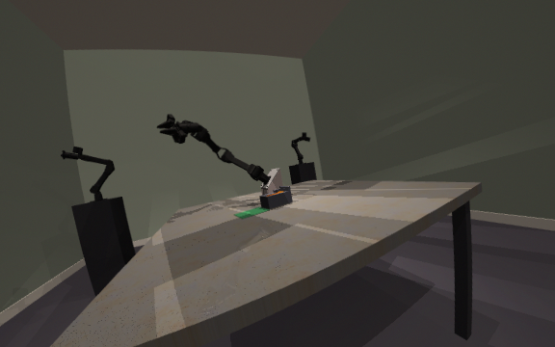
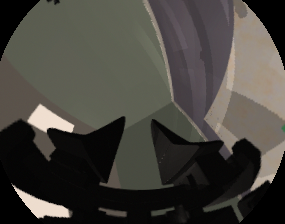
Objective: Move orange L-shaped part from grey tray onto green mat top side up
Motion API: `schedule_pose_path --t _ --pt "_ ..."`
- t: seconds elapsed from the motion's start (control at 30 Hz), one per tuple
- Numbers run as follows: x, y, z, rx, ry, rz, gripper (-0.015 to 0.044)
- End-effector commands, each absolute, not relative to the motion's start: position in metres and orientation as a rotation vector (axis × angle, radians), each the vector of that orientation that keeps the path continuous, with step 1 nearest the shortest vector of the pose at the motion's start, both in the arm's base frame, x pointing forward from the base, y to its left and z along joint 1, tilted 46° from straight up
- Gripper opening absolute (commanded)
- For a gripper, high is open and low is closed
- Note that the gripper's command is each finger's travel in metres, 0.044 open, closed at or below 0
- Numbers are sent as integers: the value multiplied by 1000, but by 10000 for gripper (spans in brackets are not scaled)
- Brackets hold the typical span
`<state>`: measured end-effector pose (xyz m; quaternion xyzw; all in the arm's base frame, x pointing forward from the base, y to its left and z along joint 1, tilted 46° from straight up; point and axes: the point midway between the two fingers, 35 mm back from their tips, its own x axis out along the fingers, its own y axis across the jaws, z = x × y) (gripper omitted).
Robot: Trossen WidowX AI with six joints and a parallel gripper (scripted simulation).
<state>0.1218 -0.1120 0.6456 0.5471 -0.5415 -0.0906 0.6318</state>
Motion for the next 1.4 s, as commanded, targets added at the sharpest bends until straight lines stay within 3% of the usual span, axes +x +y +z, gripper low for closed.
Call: schedule_pose_path --t 0.0,0.37,0.67,0.9,1.13,1.23,1.37 --pt "177 -108 620 1215 -1076 -269 180" --pt "334 -65 480 1011 -413 -488 180" --pt "396 -9 312 652 205 -602 180" --pt "380 29 180 276 680 -622 180" --pt "292 46 56 -324 1274 -589 180" --pt "242 40 30 -630 1519 -562 180" --pt "231 37 26 -702 1572 -555 180"
